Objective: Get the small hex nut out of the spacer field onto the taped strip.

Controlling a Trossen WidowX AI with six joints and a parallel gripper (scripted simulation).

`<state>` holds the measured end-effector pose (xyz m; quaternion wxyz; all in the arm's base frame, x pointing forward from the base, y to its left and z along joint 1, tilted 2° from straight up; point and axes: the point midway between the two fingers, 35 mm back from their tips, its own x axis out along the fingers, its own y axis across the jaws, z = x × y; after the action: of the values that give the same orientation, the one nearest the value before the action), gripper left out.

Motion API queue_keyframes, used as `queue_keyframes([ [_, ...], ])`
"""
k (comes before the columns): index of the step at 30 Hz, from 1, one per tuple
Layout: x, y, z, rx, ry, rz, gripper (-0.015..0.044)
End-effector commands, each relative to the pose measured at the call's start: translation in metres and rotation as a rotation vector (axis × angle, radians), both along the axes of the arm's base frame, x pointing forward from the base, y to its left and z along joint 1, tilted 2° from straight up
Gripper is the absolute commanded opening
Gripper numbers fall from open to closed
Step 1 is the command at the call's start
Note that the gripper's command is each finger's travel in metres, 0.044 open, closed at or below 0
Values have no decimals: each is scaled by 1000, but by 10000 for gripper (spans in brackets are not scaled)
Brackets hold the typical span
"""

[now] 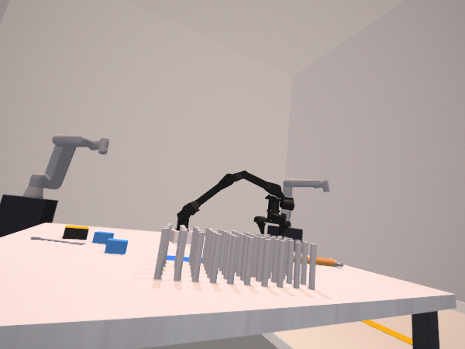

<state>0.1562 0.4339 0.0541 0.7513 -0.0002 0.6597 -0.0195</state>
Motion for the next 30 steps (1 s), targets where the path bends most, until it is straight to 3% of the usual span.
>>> queue_keyframes([
  [1,-4,3,4,-166,-90,812,440],
  [25,-12,4,11,-672,-89,2163,440],
  [30,-12,4,11,-696,-80,2221,440],
])
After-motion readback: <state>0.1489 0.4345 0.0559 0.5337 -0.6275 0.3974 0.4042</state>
